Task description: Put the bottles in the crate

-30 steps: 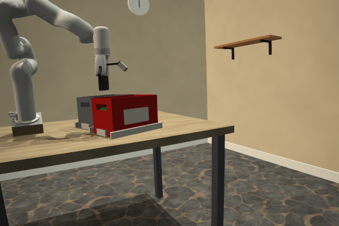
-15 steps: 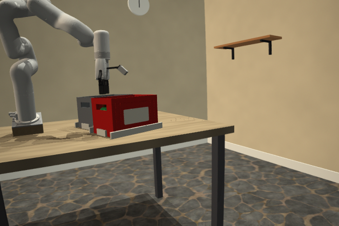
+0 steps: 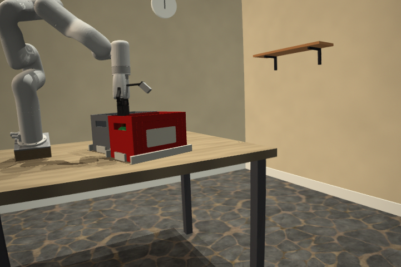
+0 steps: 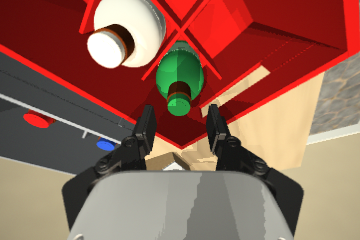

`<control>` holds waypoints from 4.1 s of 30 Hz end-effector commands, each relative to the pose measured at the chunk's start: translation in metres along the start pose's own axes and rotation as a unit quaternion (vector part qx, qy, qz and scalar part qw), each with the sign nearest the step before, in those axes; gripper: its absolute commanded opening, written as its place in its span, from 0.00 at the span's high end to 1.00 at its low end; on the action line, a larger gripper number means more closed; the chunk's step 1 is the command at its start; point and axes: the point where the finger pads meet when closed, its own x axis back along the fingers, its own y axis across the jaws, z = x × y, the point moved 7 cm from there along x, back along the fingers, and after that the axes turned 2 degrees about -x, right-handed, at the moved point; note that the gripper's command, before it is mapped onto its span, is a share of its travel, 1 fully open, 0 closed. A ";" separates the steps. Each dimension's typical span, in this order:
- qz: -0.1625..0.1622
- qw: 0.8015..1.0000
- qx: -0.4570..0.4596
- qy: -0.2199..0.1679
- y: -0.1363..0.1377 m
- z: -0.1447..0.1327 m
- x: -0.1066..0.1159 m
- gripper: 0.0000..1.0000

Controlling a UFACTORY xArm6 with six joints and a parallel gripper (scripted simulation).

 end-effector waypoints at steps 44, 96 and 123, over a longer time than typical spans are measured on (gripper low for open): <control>0.000 1.000 0.000 0.002 0.000 0.001 -0.031 1.00; 0.000 1.000 0.000 0.002 0.000 0.001 -0.016 1.00; 0.000 1.000 0.000 0.002 0.000 0.001 0.022 1.00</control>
